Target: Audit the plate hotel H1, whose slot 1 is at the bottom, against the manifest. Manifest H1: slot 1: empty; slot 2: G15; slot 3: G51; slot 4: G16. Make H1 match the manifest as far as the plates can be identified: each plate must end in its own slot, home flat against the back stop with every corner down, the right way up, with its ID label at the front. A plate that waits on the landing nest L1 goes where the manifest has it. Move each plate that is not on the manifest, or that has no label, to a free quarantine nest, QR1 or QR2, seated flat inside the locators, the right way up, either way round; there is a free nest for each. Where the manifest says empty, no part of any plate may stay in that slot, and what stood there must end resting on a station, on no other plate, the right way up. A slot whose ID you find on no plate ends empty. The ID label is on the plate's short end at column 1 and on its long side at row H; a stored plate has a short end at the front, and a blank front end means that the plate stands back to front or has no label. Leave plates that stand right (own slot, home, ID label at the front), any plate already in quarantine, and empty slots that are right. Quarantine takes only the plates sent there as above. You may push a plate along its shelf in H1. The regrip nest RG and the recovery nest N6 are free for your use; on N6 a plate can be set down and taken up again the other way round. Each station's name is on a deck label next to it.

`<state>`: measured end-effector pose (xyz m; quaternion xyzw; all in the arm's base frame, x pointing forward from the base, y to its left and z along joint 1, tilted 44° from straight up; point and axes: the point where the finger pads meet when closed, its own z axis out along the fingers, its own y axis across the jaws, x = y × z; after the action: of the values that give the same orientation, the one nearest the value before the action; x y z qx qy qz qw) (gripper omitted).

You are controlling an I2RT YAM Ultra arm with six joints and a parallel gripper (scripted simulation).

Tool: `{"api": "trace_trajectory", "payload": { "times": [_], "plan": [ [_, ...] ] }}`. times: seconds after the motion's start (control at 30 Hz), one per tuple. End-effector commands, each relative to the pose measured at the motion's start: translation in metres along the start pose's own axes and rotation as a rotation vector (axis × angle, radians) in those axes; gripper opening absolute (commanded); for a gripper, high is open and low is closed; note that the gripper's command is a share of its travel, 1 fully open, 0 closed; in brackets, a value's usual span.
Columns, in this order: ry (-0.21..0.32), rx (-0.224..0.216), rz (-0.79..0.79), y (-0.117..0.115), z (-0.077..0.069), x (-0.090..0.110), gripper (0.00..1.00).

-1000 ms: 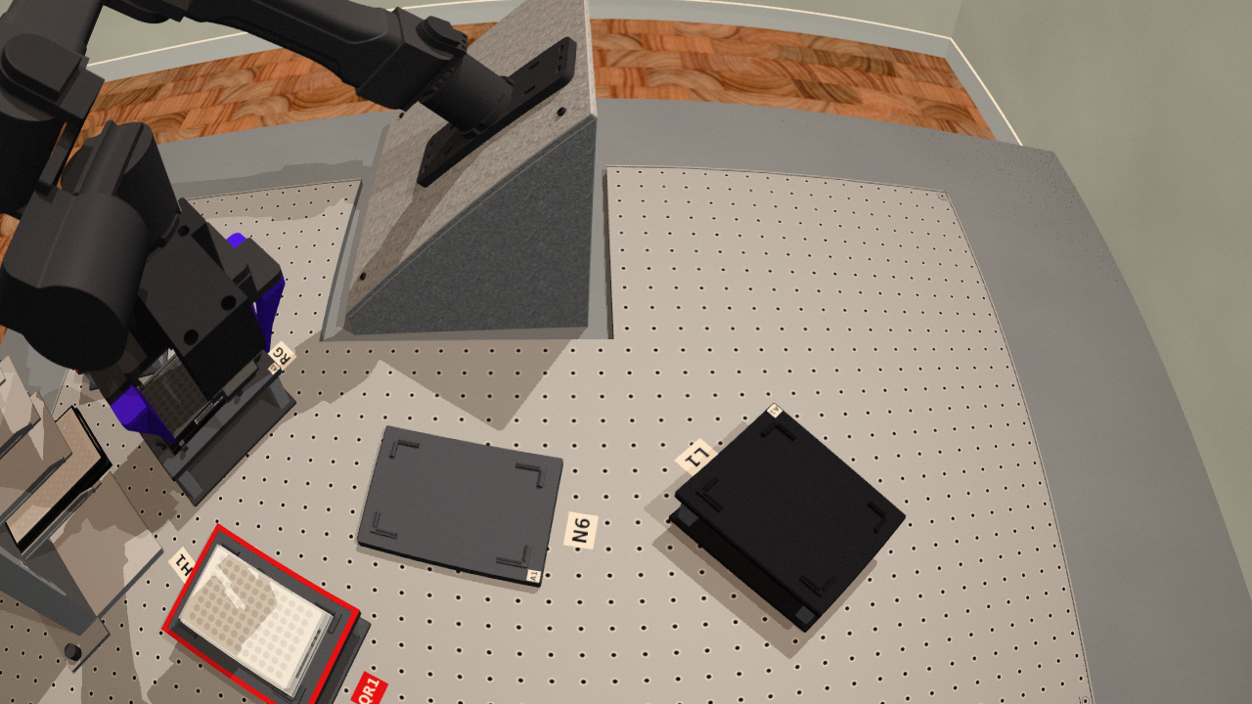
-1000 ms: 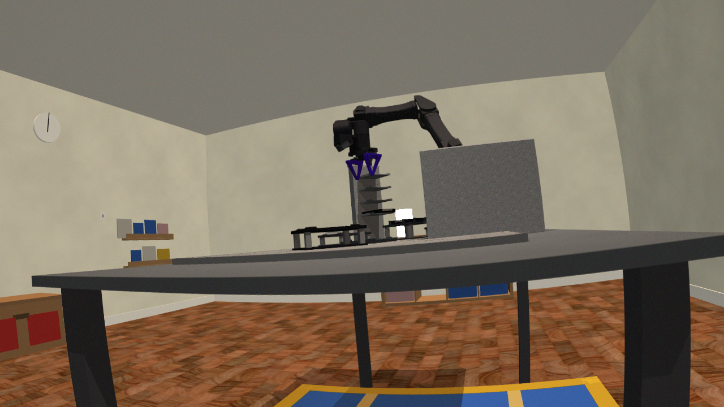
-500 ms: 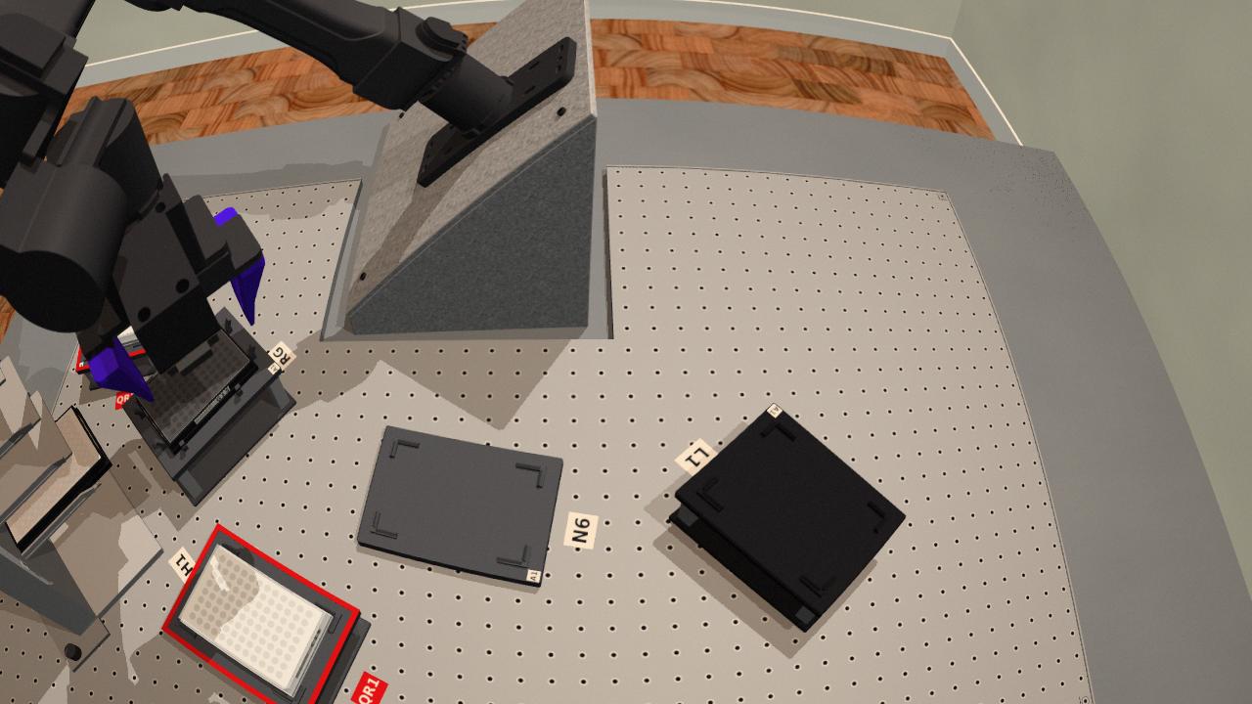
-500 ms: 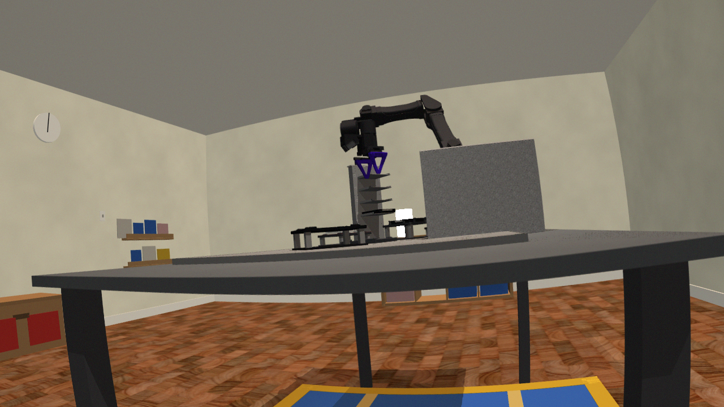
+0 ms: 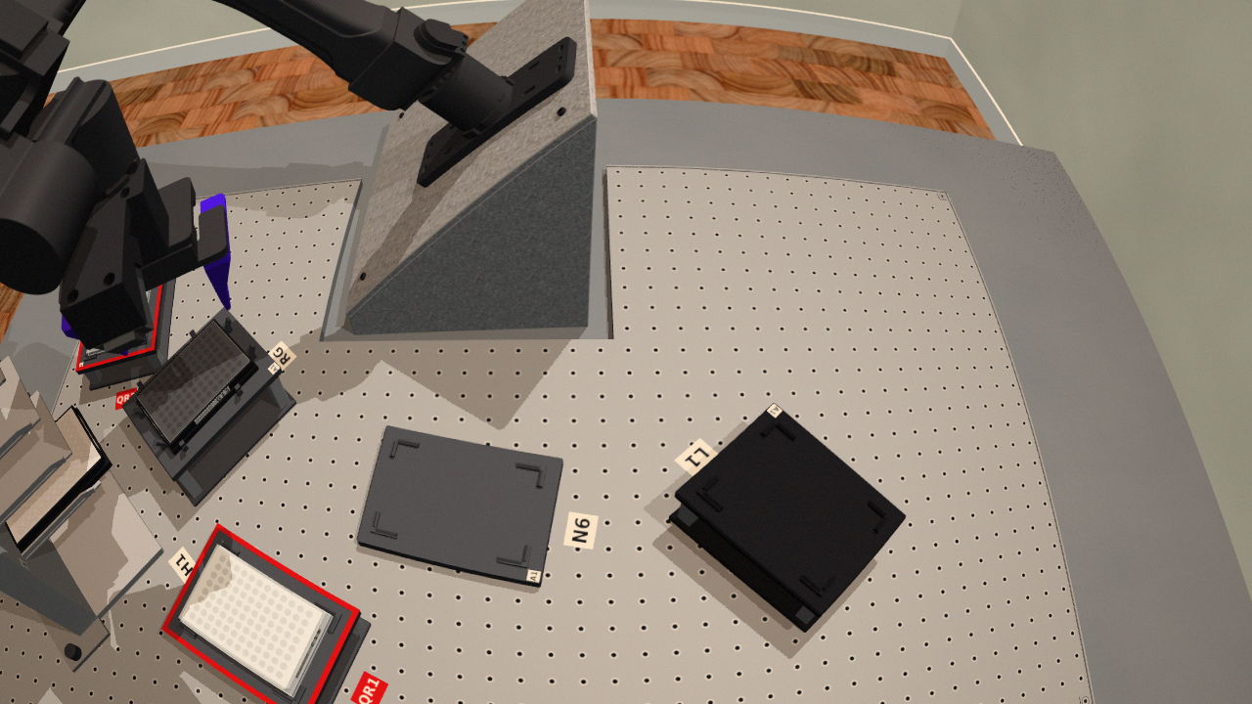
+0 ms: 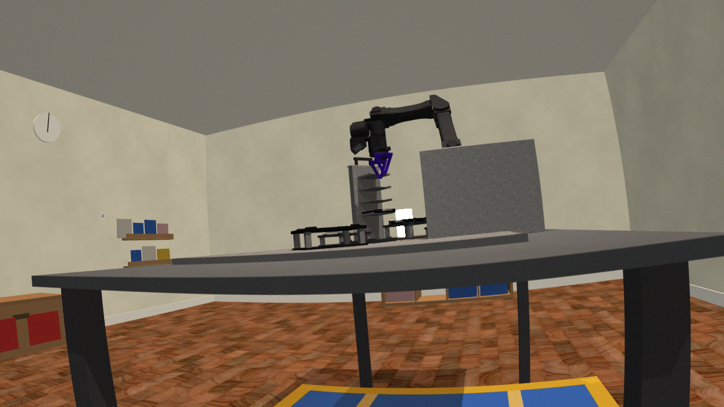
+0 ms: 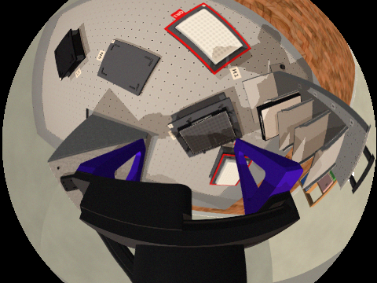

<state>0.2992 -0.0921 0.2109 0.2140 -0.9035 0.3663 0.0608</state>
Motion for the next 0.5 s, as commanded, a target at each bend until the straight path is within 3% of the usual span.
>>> {"api": "trace_trajectory", "payload": {
  "times": [0.0,0.47],
  "plan": [
    [-0.018,0.007,0.099,-0.005,-0.005,0.007,1.00],
    [-0.018,0.005,0.379,-0.022,-0.005,0.043,1.00]
  ]
}}
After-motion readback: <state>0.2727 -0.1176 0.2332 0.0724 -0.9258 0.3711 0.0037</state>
